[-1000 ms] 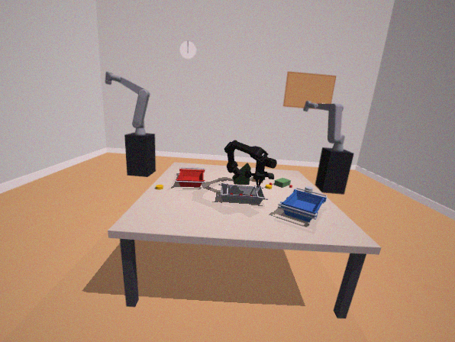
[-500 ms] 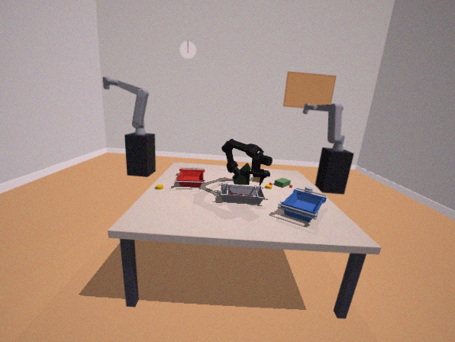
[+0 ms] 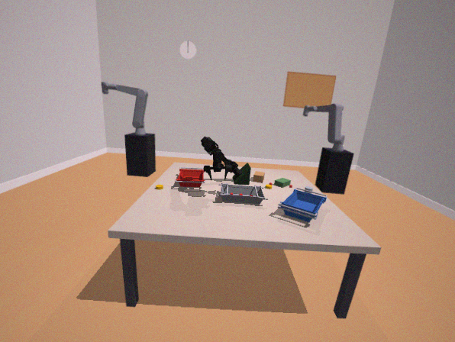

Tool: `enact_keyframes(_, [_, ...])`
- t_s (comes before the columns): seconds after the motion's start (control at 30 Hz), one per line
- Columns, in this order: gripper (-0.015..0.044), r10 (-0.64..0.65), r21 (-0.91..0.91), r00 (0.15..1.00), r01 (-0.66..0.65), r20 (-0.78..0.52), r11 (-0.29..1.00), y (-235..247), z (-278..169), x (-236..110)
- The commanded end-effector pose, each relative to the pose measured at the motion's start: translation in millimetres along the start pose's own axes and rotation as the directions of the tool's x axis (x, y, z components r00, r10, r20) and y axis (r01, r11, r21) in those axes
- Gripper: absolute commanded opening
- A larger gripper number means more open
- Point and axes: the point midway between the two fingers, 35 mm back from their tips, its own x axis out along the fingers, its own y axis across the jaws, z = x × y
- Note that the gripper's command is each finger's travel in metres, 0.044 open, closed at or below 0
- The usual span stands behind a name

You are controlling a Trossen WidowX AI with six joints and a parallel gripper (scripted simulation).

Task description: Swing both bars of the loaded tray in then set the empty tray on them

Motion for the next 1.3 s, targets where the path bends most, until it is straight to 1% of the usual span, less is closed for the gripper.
enact_keyframes(0.0, [0.0440, -0.008, -0.018, 1.000, 0.009, 0.003, 1.000, -44, -42, -2])
enact_keyframes(0.13, [0.0440, -0.024, -0.028, 1.000, 0.024, 0.007, 0.999, -79, -91, -4])
enact_keyframes(0.27, [0.0440, -0.049, -0.039, 0.999, 0.049, 0.007, 0.998, -101, -143, -5])
enact_keyframes(0.47, [0.0440, -0.103, -0.058, 0.995, 0.103, -0.006, 0.993, -111, -220, -7])
enact_keyframes(0.53, [0.0440, -0.117, -0.063, 0.993, 0.116, -0.011, 0.991, -110, -235, -7])
enact_keyframes(0.8, [0.0440, -0.114, -0.063, 0.993, 0.113, -0.013, 0.992, -110, -237, -4])
enact_keyframes(1.27, [0.0440, -0.086, -0.055, 0.996, 0.085, -0.021, 0.995, -109, -232, 20])
